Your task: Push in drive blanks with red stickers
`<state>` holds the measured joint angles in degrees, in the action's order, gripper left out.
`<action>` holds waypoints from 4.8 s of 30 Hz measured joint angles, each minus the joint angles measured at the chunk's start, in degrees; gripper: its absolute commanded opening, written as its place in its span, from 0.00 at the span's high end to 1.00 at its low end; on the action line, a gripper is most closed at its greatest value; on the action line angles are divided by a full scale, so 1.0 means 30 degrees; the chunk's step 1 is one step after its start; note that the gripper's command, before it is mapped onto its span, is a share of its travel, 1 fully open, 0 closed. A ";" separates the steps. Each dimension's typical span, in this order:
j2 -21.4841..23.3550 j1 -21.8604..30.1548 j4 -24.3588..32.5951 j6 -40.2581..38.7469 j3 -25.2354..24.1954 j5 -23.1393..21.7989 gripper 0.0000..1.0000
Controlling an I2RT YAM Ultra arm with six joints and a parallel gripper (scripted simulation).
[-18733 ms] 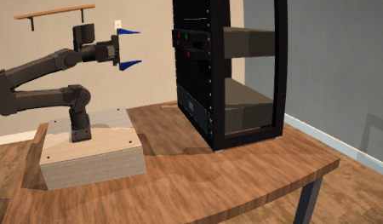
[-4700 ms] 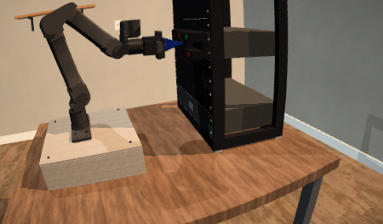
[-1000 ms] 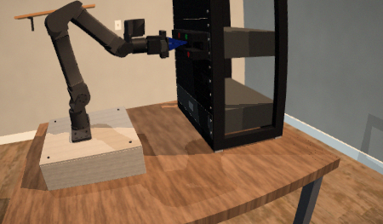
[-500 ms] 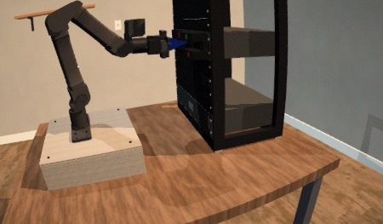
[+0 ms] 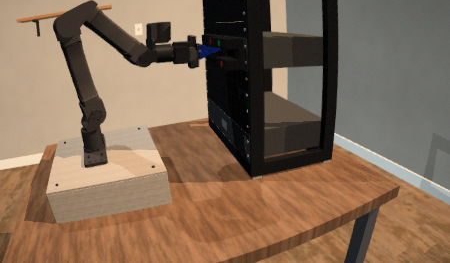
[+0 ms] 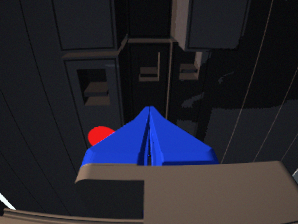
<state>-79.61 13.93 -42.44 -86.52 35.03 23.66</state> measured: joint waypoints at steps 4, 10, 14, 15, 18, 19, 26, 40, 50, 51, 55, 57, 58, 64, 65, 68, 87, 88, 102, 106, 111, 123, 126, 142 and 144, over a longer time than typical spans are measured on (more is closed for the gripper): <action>-0.0160 0.0000 0.0000 0.0000 0.0138 0.0080 1.00; -0.0168 0.0000 0.0000 0.0000 0.0146 0.0080 1.00; -0.0168 0.0000 0.0000 0.0000 0.0146 0.0080 1.00; -0.0168 0.0000 0.0000 0.0000 0.0146 0.0080 1.00; -0.0168 0.0000 0.0000 0.0000 0.0146 0.0080 1.00; -0.0168 0.0000 0.0000 0.0000 0.0146 0.0080 1.00; -0.0168 0.0000 0.0000 0.0000 0.0146 0.0080 1.00; -0.0168 0.0000 0.0000 0.0000 0.0146 0.0080 1.00; -0.0168 0.0000 0.0000 0.0000 0.0146 0.0080 1.00; -0.0168 0.0000 0.0000 0.0000 0.0146 0.0080 1.00; -0.0168 0.0000 0.0000 0.0000 0.0146 0.0080 1.00; -0.0168 0.0000 0.0000 0.0000 0.0146 0.0080 1.00; -0.0168 0.0000 0.0000 0.0000 0.0146 0.0080 1.00; -0.0240 0.0000 0.0073 0.0000 0.0248 0.0124 1.00; -0.0240 0.0015 0.0066 0.0000 0.0248 0.0160 1.00; -0.0248 0.0015 0.0066 0.0000 0.0248 0.0160 1.00; -0.0248 0.0015 0.0066 0.0000 0.0248 0.0160 1.00; -0.0248 0.0015 0.0066 0.0000 0.0248 0.0160 1.00; -0.0248 0.0036 0.0073 0.0000 0.0255 0.0211 1.00; 0.0102 0.0299 0.0131 0.0000 0.0153 -0.0022 1.00; 0.1945 0.1115 0.0357 0.0000 -0.1158 0.0146 1.00; 0.7023 0.3599 0.2113 0.0000 -0.3832 0.2171 1.00; 0.7883 0.4116 0.2747 0.0000 -0.4007 0.2747 1.00; 1.0375 0.3723 0.5049 0.0000 -0.4007 0.3177 1.00; 1.0331 0.3636 0.5202 0.0000 -0.4007 0.3060 1.00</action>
<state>-48.62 24.84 -26.83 -86.52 23.00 32.84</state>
